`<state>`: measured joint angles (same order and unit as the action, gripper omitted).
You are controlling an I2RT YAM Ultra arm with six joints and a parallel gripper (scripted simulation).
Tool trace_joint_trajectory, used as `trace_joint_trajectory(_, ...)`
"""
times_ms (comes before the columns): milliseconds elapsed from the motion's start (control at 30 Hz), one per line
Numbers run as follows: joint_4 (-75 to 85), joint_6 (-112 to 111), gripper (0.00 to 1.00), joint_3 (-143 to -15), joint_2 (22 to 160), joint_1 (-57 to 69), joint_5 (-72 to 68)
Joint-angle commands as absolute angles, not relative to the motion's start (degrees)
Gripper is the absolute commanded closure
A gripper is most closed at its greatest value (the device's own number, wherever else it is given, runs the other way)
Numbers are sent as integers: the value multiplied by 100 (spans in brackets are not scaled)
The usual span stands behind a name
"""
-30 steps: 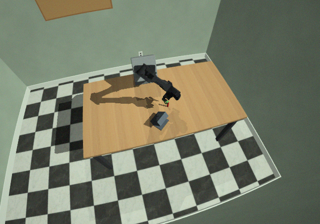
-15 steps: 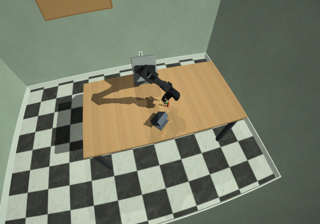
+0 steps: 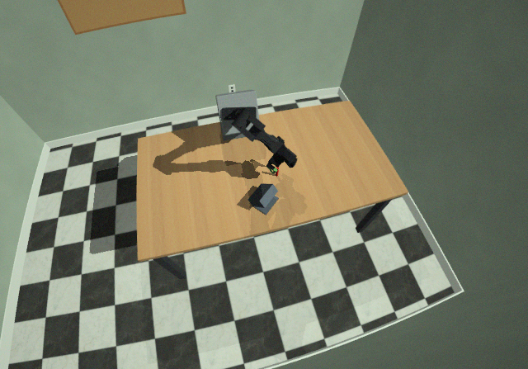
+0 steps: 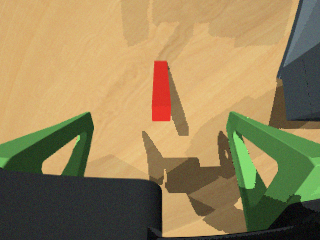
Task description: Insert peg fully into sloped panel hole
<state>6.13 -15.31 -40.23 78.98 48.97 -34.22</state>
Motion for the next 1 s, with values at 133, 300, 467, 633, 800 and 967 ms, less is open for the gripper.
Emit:
trace_joint_trajectory(133, 306, -1655, 0, -4162, 8087, 4817, -3281)
trace_joint_trajectory(300, 277, -1695, 0, -4261, 8191, 4768, -3245)
trace_joint_trajectory(467, 422, -1644, 34, -4160, 8124, 4794, -3324)
trace_joint_trajectory(633, 422, -1644, 68, -4160, 8124, 4794, -3324)
trace_joint_trajectory(800, 422, -1644, 100, -4160, 8124, 4794, -3324)
trace_joint_trajectory(967, 472, -1609, 100, -4107, 7994, 4847, -3343)
